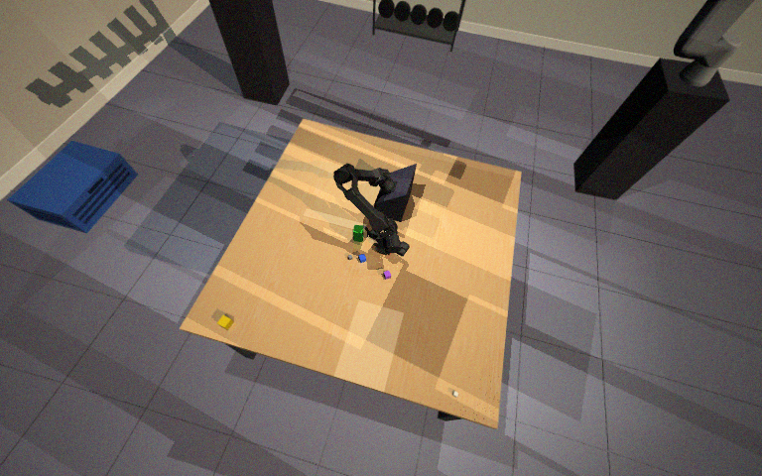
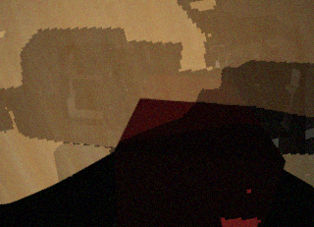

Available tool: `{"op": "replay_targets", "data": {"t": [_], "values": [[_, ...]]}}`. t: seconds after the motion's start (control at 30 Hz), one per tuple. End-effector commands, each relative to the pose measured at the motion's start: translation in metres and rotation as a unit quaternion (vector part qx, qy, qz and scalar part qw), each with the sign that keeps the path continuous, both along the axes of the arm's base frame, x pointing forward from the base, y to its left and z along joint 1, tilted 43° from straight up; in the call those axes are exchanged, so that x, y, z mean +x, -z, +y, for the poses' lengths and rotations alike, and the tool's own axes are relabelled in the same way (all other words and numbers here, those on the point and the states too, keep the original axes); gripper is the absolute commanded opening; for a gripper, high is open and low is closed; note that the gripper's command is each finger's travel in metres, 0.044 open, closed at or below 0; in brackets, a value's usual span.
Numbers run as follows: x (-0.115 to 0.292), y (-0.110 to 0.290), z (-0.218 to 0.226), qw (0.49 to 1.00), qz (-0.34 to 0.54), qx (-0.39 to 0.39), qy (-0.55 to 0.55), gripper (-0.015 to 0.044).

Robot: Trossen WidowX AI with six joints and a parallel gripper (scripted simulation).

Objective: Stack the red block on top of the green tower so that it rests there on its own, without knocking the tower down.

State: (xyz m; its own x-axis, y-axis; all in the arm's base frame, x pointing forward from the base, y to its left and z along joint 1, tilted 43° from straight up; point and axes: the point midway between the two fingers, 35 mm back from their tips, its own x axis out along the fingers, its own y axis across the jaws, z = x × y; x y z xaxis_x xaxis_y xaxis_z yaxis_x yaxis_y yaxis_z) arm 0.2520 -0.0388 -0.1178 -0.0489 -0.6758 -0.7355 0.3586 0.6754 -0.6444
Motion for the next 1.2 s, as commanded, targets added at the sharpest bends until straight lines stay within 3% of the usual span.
{"op": "replay_targets", "data": {"t": [0.0,0.07,0.73,1.17], "values": [[0.002,-0.006,0.006,1.000,-0.003,0.000,0.000,0.0052],[0.003,-0.012,0.012,1.000,-0.003,0.000,0.000,0.0000],[0.007,-0.084,0.080,1.000,-0.003,0.002,0.000,0.0000],[0.009,-0.106,0.062,1.000,-0.002,0.006,-0.001,0.0000]]}}
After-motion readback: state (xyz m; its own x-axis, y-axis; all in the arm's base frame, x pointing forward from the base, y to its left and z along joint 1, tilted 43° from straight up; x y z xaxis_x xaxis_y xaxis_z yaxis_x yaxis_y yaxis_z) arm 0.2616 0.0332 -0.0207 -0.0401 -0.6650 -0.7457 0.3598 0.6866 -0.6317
